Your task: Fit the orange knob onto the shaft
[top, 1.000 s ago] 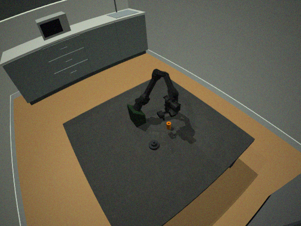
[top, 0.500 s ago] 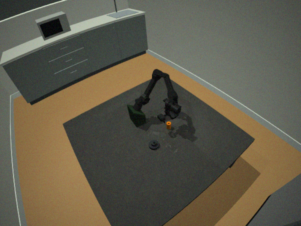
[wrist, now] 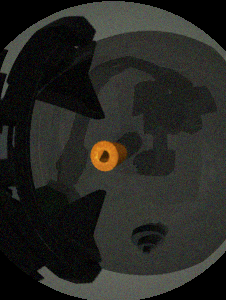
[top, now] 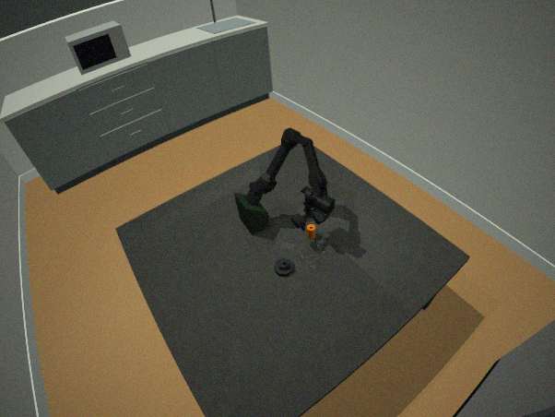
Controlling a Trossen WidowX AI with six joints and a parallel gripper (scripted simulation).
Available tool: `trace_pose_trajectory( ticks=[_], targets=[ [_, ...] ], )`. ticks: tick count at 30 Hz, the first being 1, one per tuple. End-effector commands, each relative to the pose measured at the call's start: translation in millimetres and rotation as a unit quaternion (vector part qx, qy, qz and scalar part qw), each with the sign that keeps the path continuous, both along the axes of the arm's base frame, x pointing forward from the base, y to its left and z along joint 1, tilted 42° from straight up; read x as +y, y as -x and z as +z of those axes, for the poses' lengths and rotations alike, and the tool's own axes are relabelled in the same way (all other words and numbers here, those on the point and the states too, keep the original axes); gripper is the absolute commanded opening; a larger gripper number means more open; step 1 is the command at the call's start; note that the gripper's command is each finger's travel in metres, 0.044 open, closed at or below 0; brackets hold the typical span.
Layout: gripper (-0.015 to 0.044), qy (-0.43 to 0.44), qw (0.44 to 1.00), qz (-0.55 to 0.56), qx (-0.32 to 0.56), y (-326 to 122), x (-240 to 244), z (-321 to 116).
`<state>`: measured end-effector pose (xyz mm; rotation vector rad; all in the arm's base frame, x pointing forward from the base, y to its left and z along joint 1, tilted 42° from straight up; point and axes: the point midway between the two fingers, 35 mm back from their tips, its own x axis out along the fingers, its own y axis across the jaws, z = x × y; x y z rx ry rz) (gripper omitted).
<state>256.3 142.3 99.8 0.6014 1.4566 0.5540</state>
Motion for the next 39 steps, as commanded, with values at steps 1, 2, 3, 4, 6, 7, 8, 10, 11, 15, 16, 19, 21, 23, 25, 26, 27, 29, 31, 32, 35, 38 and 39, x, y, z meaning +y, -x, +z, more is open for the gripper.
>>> trace_pose_trajectory(
  ticks=[1, 2, 3, 4, 6, 7, 8, 10, 11, 15, 16, 19, 21, 23, 25, 26, 27, 29, 31, 32, 35, 38, 39],
  targets=[
    [0.044, 0.003, 1.0, -0.001, 0.005, 0, 4, -8],
    [0.044, 0.003, 1.0, -0.001, 0.005, 0, 5, -9],
    [0.044, 0.003, 1.0, -0.001, 0.005, 0, 6, -10],
    [0.044, 0.003, 1.0, -0.001, 0.005, 0, 8, -11],
    [0.044, 0.003, 1.0, -0.001, 0.005, 0, 10, -14],
    [0.044, 0.003, 1.0, -0.001, 0.005, 0, 11, -15],
    [0.044, 0.003, 1.0, -0.001, 0.005, -1, 12, -16],
    [0.044, 0.003, 1.0, -0.001, 0.005, -1, 14, -19],
    [0.044, 0.003, 1.0, -0.001, 0.005, -1, 15, -20],
    [0.044, 0.003, 1.0, -0.001, 0.005, -1, 19, -24],
    [0.044, 0.003, 1.0, -0.001, 0.005, -1, 21, -26],
    [0.044, 0.002, 1.0, -0.001, 0.005, -1, 24, -29],
    [0.044, 0.002, 1.0, -0.001, 0.005, -1, 26, -31],
    [0.044, 0.002, 1.0, -0.001, 0.005, -1, 28, -34],
    [0.044, 0.002, 1.0, -0.001, 0.005, -1, 30, -36],
    [0.044, 0.002, 1.0, -0.001, 0.005, -1, 31, -37],
    [0.044, 0.002, 1.0, -0.001, 0.005, -1, 33, -38],
    [0.044, 0.002, 1.0, -0.001, 0.005, 0, 35, -41],
    [0.044, 0.001, 1.0, -0.001, 0.005, 0, 37, -43],
    [0.044, 0.001, 1.0, -0.001, 0.005, 0, 38, -44],
    [0.044, 0.0, 1.0, -0.001, 0.005, 0, 41, -46],
    [0.0387, 0.0, 1.0, -0.001, 0.005, 0, 41, -47],
    [0.0361, 0.0, 1.0, -0.001, 0.005, 0, 41, -47]
  ],
)
